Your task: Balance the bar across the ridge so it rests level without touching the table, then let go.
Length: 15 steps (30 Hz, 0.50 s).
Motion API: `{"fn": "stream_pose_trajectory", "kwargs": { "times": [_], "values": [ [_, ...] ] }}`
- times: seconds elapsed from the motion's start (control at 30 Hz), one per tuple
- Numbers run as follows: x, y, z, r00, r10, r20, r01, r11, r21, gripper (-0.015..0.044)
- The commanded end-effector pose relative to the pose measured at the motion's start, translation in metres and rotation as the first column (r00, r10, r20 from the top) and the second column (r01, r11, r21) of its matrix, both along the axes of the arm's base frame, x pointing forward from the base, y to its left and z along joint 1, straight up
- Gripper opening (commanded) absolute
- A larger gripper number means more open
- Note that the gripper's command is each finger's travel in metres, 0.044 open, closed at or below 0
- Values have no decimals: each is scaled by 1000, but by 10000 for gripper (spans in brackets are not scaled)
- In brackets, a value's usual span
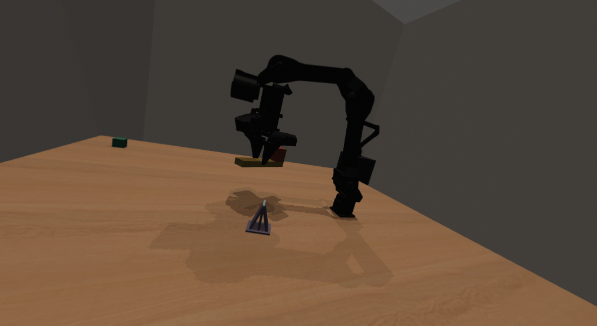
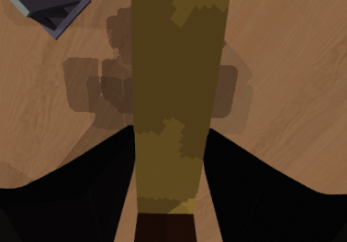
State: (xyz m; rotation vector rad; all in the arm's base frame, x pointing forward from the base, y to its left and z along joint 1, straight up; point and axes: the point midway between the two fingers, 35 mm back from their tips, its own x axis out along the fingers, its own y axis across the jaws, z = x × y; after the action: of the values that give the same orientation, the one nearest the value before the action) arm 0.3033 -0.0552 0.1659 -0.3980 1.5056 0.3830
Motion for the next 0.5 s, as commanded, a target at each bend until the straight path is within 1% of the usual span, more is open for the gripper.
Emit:
{"fn": "stream_pose_trajectory", "kwargs": {
  "times": [0.0,0.23,0.47],
  "values": [
    [5,7,2,990,144,2,-144,990,-8,0],
    [11,23,2,911,412,-1,-412,911,-15,0],
    [16,42,3,762,647,-5,-647,762,-22,0]
  ]
}}
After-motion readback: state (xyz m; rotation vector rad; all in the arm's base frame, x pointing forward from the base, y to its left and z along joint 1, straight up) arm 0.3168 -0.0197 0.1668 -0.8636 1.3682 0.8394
